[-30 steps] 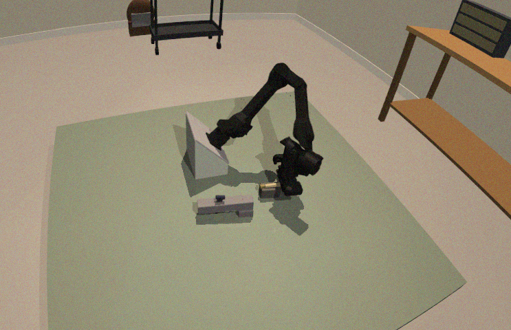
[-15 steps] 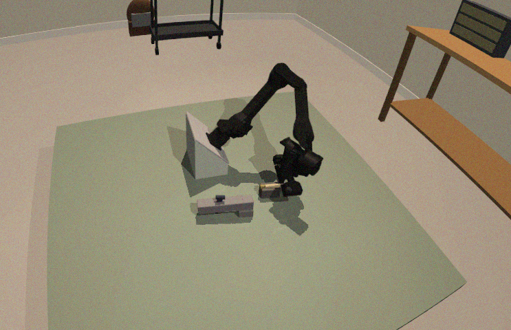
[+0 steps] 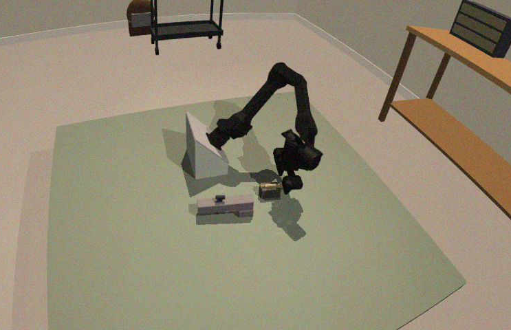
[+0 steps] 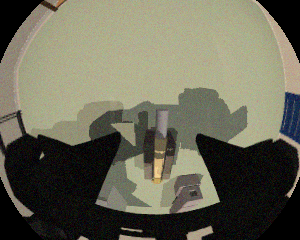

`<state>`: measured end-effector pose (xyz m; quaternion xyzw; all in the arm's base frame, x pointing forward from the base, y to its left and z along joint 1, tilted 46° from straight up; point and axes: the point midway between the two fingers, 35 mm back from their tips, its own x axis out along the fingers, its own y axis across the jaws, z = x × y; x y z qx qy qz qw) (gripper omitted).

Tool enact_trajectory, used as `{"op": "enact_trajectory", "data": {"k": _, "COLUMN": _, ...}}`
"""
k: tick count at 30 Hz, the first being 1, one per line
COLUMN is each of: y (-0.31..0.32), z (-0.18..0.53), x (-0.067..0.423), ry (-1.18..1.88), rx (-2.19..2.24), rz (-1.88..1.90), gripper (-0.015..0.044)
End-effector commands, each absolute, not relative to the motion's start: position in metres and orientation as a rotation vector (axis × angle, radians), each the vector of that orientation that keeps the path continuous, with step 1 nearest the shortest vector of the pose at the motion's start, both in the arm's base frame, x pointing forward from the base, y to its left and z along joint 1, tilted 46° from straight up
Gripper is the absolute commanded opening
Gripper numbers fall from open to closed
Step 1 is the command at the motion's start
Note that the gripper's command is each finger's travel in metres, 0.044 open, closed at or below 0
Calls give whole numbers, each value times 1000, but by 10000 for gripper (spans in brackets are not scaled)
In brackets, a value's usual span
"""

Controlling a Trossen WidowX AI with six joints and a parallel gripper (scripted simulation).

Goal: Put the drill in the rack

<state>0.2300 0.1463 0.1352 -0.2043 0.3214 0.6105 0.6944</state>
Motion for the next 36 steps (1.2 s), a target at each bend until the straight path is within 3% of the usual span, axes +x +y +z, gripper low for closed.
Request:
{"op": "enact_trajectory", "data": {"k": 1, "y": 135, "z": 149, "x": 230, "ry": 703, "rx": -461, "rz": 1362, "gripper": 440}}
{"op": "enact_trajectory", "data": {"k": 14, "y": 111, "z": 165, "x": 234, "ry": 761, "rx": -400, "rz": 1308, "gripper": 440}}
{"op": "enact_trajectory", "data": {"k": 22, "y": 6, "z": 151, "x": 268, "ry": 1167, "rx": 371, "rz": 641, "gripper": 440}}
{"op": "enact_trajectory", "data": {"k": 36, "y": -114, "z": 138, "x": 258, "ry": 1230, "rx": 1249, "rz": -96, "gripper": 440}}
